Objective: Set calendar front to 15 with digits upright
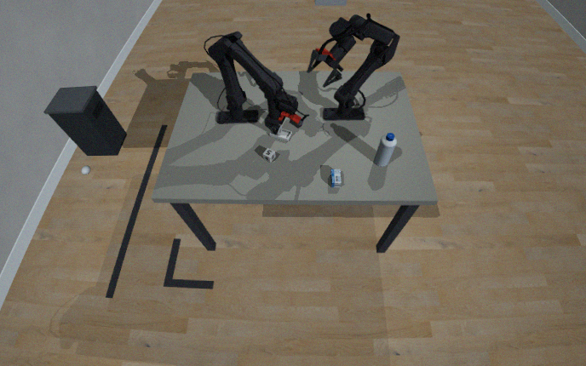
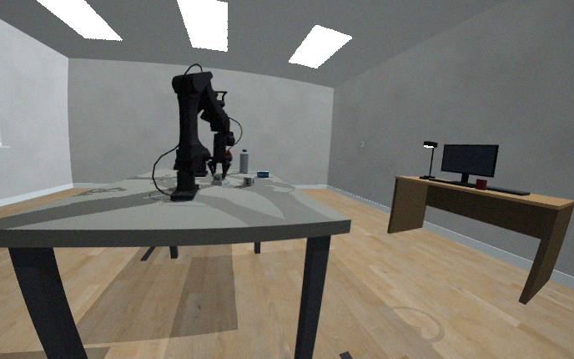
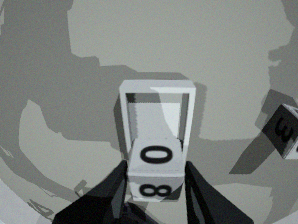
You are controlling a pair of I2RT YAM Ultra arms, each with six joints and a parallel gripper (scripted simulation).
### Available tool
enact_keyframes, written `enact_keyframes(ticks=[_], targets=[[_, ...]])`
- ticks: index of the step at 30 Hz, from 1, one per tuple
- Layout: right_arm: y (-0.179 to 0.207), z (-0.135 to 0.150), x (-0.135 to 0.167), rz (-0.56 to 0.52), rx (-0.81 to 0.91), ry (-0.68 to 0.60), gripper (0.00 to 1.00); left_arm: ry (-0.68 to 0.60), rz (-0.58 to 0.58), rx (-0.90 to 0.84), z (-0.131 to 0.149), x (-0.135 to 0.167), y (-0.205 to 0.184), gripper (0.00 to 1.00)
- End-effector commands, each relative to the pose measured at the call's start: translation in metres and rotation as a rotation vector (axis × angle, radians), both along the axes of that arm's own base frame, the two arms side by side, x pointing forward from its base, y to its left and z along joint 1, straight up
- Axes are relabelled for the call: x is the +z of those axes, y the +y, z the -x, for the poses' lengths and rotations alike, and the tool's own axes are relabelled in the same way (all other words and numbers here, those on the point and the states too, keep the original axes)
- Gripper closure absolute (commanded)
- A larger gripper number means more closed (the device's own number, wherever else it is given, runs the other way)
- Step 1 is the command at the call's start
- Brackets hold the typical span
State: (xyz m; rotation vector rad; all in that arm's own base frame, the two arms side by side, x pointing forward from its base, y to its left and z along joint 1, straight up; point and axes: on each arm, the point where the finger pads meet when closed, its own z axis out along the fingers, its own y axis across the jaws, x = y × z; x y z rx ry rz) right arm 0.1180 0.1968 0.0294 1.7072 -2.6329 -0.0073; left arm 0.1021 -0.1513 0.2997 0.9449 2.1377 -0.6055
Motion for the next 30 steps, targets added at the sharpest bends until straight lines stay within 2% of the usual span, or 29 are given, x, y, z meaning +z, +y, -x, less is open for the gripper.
enact_keyframes(ticks=[1, 2, 3, 5, 6, 11, 12, 19, 20, 21, 22, 30], targets=[[0.000, -0.003, -0.003, -0.006, 0.006, -0.010, 0.48, -0.014, 0.013, 0.000, 0.002, 0.006, 0.003, 0.00], [0.000, -0.003, -0.003, -0.006, 0.006, -0.010, 0.48, -0.014, 0.013, 0.000, 0.002, 0.006, 0.003, 0.00], [0.000, -0.003, -0.003, -0.006, 0.006, -0.010, 0.53, -0.014, 0.013, 0.000, 0.002, 0.006, 0.003, 0.00], [0.000, -0.003, -0.003, -0.006, 0.006, -0.010, 0.53, -0.014, 0.013, 0.000, 0.002, 0.006, 0.003, 0.00], [0.000, -0.003, -0.003, -0.006, 0.006, -0.010, 0.57, -0.014, 0.013, 0.000, 0.002, 0.006, 0.003, 0.00], [0.001, -0.001, 0.000, -0.015, 0.003, -0.016, 0.61, -0.014, 0.013, 0.000, 0.002, 0.006, 0.003, 0.00], [0.001, -0.001, 0.000, -0.015, 0.003, -0.016, 0.66, -0.014, 0.013, 0.000, 0.002, 0.006, 0.003, 0.00], [0.001, -0.002, 0.001, -0.009, 0.002, -0.012, 0.68, -0.014, 0.013, 0.000, 0.002, 0.006, 0.003, 0.00], [-0.001, 0.002, 0.000, -0.007, 0.007, -0.011, 0.80, -0.014, 0.013, 0.000, 0.002, 0.006, 0.003, 0.00], [-0.001, 0.002, 0.000, -0.007, 0.007, -0.011, 0.68, -0.014, 0.013, 0.000, 0.002, 0.006, 0.003, 0.00], [-0.001, 0.002, 0.004, -0.006, 0.007, -0.010, 0.65, -0.014, 0.013, 0.000, 0.002, 0.006, 0.003, 0.00], [0.002, 0.000, 0.052, -0.015, 0.006, -0.016, 0.65, -0.014, 0.013, 0.000, 0.002, 0.006, 0.003, 0.00]])
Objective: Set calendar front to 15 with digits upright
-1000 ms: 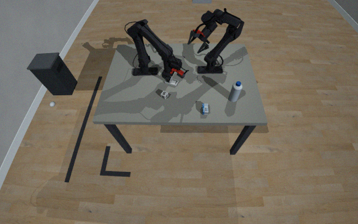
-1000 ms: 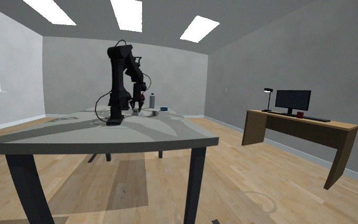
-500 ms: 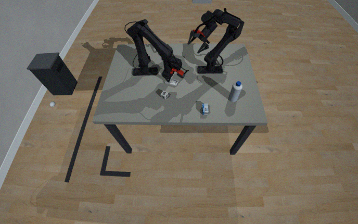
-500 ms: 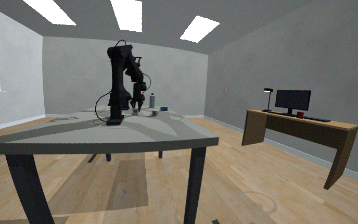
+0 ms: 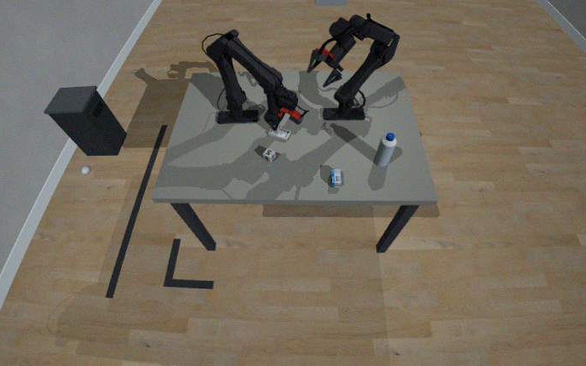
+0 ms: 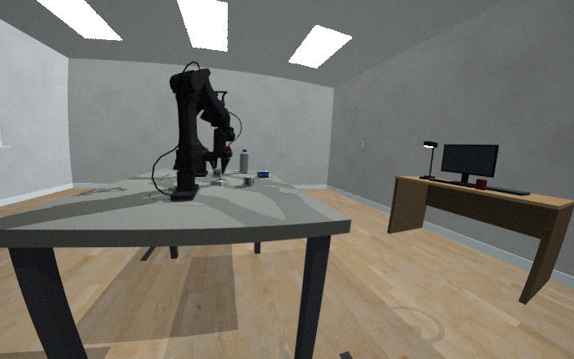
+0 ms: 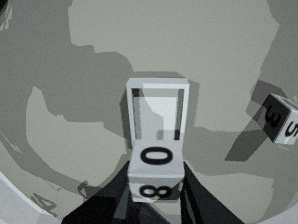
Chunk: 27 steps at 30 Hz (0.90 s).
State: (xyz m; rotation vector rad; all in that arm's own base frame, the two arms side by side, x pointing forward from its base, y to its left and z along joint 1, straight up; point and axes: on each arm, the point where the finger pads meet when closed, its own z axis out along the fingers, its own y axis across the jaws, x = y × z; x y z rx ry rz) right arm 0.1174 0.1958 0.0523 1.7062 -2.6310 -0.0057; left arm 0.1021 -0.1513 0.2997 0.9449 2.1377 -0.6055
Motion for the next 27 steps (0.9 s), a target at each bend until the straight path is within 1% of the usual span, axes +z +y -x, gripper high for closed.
enact_keyframes(ticks=[1, 6, 9, 13, 18, 20, 23, 27], targets=[[0.003, -0.001, 0.032, -0.017, 0.005, -0.017, 0.65, -0.014, 0.013, 0.000, 0.002, 0.006, 0.003, 0.00], [0.007, -0.003, 0.028, -0.026, -0.037, -0.034, 0.65, -0.014, 0.013, 0.000, 0.002, 0.006, 0.003, 0.00], [0.025, 0.002, 0.028, -0.086, -0.107, -0.065, 0.65, -0.014, 0.013, 0.000, 0.002, 0.006, 0.003, 0.00], [0.046, 0.038, 0.023, -0.143, -0.135, -0.069, 0.65, -0.014, 0.013, 0.000, 0.002, 0.006, 0.003, 0.00], [0.042, 0.088, 0.007, -0.117, -0.099, -0.031, 0.65, -0.014, 0.013, 0.000, 0.002, 0.006, 0.003, 0.00], [0.042, 0.088, 0.007, -0.117, -0.099, -0.031, 0.65, -0.014, 0.013, 0.000, 0.002, 0.006, 0.003, 0.00], [0.036, 0.110, -0.002, -0.097, -0.077, -0.022, 0.65, -0.014, 0.013, 0.000, 0.002, 0.006, 0.003, 0.00], [0.027, 0.130, -0.010, -0.076, -0.049, -0.016, 0.65, -0.014, 0.013, 0.000, 0.002, 0.006, 0.003, 0.00]])
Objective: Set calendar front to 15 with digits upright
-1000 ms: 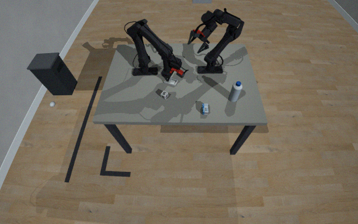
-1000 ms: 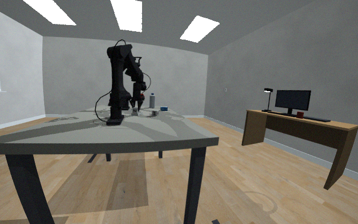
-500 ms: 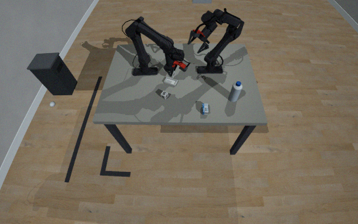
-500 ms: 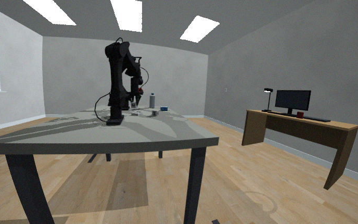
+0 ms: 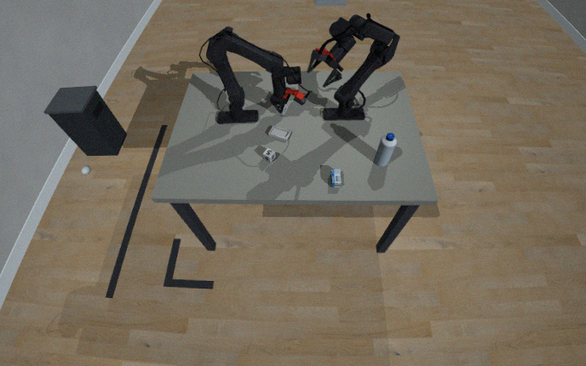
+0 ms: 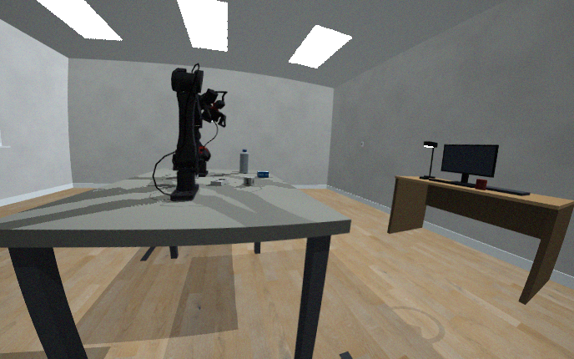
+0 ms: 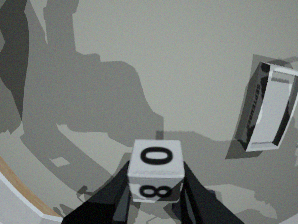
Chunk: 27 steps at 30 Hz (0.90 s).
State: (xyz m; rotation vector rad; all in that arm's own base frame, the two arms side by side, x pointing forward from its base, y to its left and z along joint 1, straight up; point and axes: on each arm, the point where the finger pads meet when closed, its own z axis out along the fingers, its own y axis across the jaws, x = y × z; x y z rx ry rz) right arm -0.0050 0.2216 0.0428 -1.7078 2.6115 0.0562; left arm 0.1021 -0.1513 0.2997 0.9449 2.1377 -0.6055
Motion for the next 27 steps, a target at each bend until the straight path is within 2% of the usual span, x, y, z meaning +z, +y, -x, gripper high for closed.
enact_keyframes(ticks=[1, 7, 11, 22, 25, 27], targets=[[-0.002, 0.013, -0.003, -0.028, -0.047, -0.010, 0.65, -0.014, 0.013, 0.000, 0.002, 0.006, 0.003, 0.00], [-0.010, 0.024, -0.008, -0.012, -0.002, -0.011, 0.65, -0.014, 0.013, 0.000, 0.002, 0.006, 0.003, 0.00], [-0.013, 0.022, -0.008, 0.002, -0.040, -0.011, 0.65, -0.014, 0.013, 0.000, 0.002, 0.006, 0.003, 0.00], [-0.010, 0.023, -0.006, 0.028, -0.548, 0.010, 0.65, -0.014, 0.013, 0.000, 0.002, 0.006, 0.003, 0.00], [-0.010, 0.022, -0.006, 0.035, -0.647, 0.014, 0.65, -0.014, 0.013, 0.000, 0.002, 0.006, 0.003, 0.00], [-0.010, 0.022, -0.006, 0.035, -0.647, 0.014, 0.65, -0.014, 0.013, 0.000, 0.002, 0.006, 0.003, 0.00]])
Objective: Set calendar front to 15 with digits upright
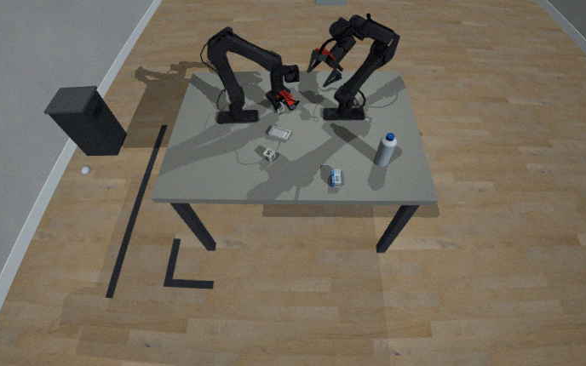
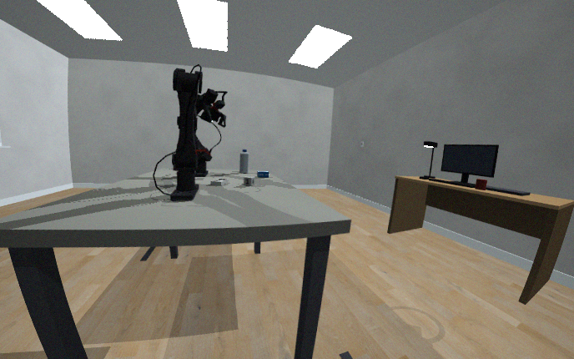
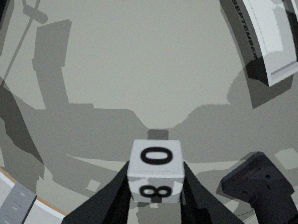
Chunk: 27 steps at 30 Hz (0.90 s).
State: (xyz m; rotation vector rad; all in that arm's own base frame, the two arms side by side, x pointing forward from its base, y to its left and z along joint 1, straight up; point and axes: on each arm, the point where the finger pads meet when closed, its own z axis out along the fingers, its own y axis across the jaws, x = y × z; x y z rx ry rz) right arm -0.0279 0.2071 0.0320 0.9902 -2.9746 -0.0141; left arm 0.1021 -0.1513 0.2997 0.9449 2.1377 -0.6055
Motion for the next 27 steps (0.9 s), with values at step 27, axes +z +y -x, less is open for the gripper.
enact_keyframes(ticks=[27], targets=[[0.0132, -0.0022, -0.0002, -0.025, -0.170, -0.009, 0.65, -0.014, 0.013, 0.000, 0.0021, 0.0064, 0.0031, 0.00]])
